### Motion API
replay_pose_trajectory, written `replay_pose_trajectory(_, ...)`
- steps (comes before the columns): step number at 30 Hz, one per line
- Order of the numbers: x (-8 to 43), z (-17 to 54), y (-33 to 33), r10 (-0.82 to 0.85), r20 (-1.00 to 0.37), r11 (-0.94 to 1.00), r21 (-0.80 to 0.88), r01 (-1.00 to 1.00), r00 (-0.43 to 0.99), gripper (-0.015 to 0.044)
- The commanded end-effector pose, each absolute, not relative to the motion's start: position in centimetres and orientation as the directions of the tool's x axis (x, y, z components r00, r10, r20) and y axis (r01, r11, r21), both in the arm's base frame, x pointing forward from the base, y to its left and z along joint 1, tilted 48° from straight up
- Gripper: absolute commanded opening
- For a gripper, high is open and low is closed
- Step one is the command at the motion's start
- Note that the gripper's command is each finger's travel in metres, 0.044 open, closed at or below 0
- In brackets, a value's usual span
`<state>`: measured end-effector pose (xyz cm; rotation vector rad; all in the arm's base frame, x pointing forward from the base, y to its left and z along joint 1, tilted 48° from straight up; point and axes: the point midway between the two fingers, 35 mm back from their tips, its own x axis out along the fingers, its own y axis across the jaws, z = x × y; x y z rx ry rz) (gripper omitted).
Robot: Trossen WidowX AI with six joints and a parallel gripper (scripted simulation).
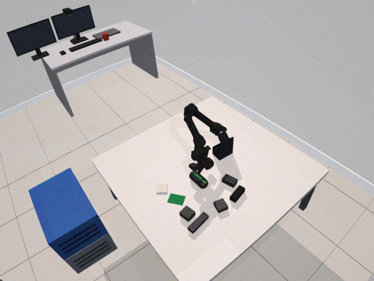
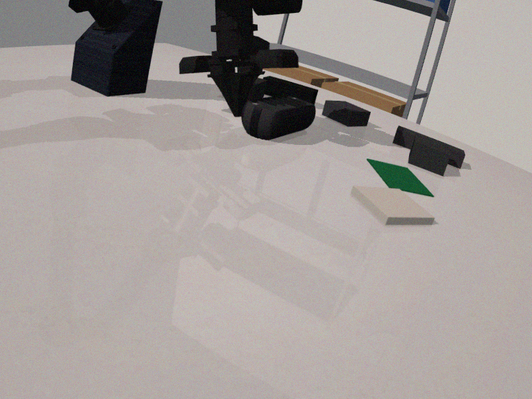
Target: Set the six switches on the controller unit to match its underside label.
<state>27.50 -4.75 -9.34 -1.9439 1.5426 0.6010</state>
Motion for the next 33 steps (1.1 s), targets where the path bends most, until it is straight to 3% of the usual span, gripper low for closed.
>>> replay_pose_trajectory(1, 27.0, -9.8, -5.3, -0.717, -0.660, -0.168, -0.150, -0.974, 0.225, 0.0000)
replay_pose_trajectory(33, 28.0, -10.0, -5.5, -0.717, -0.659, -0.169, -0.150, -0.974, 0.226, 0.0000)
